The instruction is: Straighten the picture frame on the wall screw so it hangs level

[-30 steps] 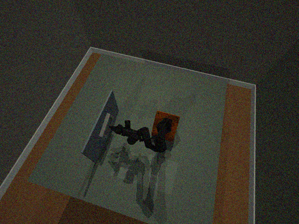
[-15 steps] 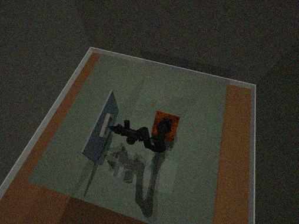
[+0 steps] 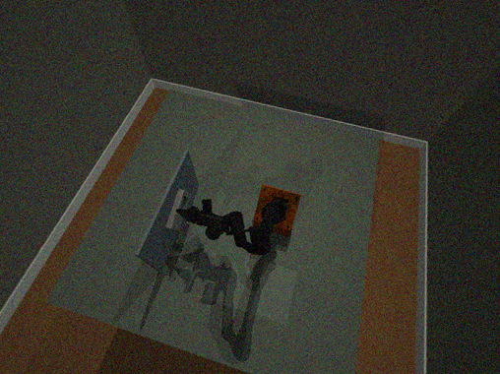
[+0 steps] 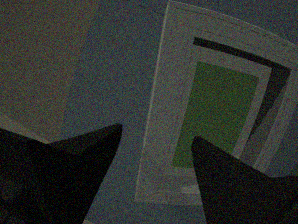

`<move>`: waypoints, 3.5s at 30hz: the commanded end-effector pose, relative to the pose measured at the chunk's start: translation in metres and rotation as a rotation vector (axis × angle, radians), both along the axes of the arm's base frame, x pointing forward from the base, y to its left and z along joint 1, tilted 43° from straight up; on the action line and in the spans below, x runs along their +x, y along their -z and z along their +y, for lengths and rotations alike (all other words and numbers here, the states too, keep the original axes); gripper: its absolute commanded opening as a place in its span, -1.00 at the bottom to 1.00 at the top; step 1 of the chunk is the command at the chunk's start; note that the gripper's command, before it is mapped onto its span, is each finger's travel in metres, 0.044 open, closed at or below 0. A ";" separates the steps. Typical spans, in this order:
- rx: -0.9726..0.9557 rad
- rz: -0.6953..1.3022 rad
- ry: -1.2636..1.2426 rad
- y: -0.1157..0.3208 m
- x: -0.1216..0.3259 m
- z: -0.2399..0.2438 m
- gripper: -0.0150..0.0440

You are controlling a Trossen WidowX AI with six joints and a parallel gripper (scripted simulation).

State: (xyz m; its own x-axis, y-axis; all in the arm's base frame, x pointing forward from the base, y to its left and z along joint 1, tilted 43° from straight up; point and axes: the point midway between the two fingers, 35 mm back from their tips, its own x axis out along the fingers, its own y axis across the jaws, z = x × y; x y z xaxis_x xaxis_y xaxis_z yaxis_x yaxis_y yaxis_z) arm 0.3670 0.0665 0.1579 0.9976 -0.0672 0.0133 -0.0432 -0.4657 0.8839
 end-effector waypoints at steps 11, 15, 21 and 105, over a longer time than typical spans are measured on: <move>0.004 -0.003 0.001 -0.001 0.015 -0.002 0.39; 0.004 -0.003 0.001 -0.001 0.015 -0.002 0.39; 0.004 -0.003 0.001 -0.001 0.015 -0.002 0.12; 0.003 -0.003 0.001 -0.011 0.014 -0.007 -0.49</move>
State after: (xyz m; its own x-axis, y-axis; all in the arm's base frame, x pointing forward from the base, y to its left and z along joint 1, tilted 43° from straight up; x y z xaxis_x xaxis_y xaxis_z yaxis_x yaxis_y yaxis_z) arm 0.3804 0.0627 0.1665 0.9985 -0.0543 0.0084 -0.0327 -0.4649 0.8847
